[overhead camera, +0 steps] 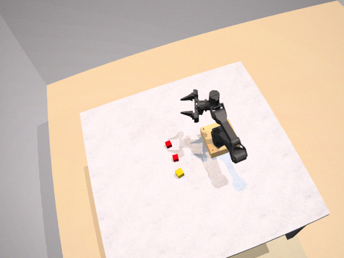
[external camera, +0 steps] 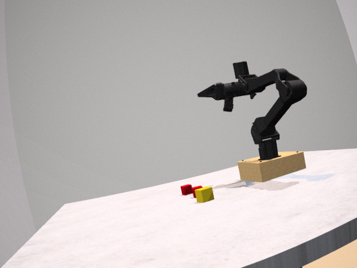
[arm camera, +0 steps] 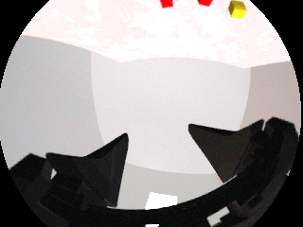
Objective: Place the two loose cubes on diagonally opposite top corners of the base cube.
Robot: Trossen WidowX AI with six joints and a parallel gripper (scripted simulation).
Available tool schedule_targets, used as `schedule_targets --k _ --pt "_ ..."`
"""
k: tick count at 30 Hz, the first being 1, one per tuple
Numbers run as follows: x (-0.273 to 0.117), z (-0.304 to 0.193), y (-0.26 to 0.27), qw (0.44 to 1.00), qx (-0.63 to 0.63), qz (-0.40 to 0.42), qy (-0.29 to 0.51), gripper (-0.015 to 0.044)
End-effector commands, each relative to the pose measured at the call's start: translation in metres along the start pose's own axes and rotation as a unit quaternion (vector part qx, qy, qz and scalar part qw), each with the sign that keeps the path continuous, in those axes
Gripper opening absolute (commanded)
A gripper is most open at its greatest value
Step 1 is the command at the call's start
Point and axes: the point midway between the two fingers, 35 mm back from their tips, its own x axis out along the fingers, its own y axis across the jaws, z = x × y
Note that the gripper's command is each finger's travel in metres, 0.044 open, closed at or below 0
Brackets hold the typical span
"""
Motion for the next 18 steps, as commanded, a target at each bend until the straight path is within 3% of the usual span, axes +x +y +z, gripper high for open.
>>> schedule_targets --k 1,5,18 --pt "0.000 0.000 0.000 1.000 -0.003 0.000 -0.001 0.0374" --pt "0.008 0.001 0.002 0.998 -0.065 -0.007 -0.012 0.0269" --pt "0.042 0.016 0.003 0.944 -0.317 -0.066 -0.063 0.0265"
